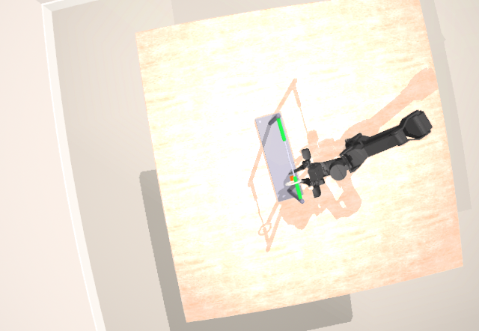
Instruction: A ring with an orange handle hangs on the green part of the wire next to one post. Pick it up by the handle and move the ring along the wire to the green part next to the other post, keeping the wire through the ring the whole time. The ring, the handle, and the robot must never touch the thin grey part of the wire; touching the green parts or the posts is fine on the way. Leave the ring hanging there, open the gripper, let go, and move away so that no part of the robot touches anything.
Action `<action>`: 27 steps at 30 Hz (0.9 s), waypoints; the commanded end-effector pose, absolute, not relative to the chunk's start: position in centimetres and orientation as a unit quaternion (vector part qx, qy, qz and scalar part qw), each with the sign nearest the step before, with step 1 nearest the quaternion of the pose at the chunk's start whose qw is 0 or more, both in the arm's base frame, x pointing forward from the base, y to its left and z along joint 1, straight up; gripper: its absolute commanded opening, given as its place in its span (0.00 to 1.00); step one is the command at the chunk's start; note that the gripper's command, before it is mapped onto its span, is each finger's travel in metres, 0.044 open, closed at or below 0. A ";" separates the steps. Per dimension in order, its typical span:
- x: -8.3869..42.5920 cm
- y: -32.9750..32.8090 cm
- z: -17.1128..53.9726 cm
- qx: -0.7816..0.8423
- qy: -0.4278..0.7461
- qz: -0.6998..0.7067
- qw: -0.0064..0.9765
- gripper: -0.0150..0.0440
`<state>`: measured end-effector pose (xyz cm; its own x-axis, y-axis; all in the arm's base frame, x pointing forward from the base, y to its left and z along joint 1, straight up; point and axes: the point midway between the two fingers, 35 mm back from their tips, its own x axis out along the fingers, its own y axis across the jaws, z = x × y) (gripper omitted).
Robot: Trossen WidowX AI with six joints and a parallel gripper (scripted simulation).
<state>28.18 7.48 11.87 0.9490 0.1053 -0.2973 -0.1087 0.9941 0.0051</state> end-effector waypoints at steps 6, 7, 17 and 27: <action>27.2 7.4 12.3 -0.005 0.152 0.052 0.987 0.53; 27.0 7.4 12.4 -0.005 0.152 0.052 0.987 0.53; 25.5 7.3 12.8 -0.005 0.153 0.052 0.987 0.53; 24.0 7.0 13.1 -0.005 0.154 0.051 0.987 0.53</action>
<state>24.52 7.18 13.51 0.9500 0.1041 -0.2944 -0.1073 0.9942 0.0054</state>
